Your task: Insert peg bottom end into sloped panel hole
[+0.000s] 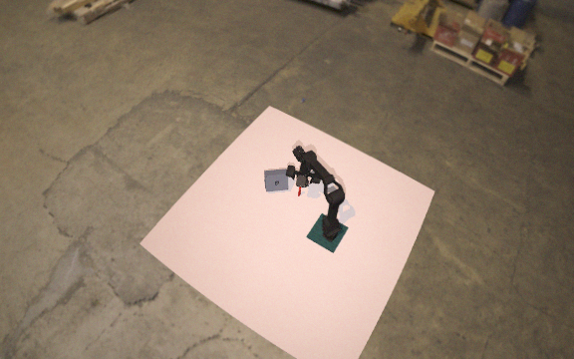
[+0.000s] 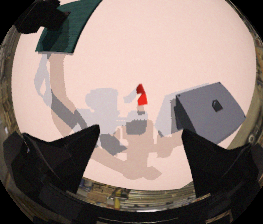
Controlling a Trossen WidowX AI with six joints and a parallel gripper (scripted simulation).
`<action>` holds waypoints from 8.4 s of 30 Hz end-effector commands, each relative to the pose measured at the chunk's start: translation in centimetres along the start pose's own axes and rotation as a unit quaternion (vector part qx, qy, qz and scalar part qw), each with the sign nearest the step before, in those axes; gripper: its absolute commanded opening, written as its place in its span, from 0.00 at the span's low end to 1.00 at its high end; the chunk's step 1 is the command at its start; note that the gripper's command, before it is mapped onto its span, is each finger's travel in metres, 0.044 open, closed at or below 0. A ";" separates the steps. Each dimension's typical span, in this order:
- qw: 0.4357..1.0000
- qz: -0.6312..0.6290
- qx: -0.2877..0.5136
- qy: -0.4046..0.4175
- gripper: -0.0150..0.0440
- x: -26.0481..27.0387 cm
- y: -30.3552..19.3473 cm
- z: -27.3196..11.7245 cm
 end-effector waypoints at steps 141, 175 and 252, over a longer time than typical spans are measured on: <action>0.985 -0.153 0.048 0.065 0.25 -2.8 3.8 1.6; 0.971 -0.175 0.144 0.076 0.25 -4.3 7.1 2.6; 0.916 -0.189 0.355 0.005 0.25 -5.9 15.3 3.6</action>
Point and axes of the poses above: the point midway between the two fingers, 35 mm back from their tips, its own z axis out along the fingers, its own x axis across the jaws, y = z × x, the point moved 7 cm from there along -z, back along the fingers, and after that the axes turned 5 degrees about z, right-handed, at the moved point
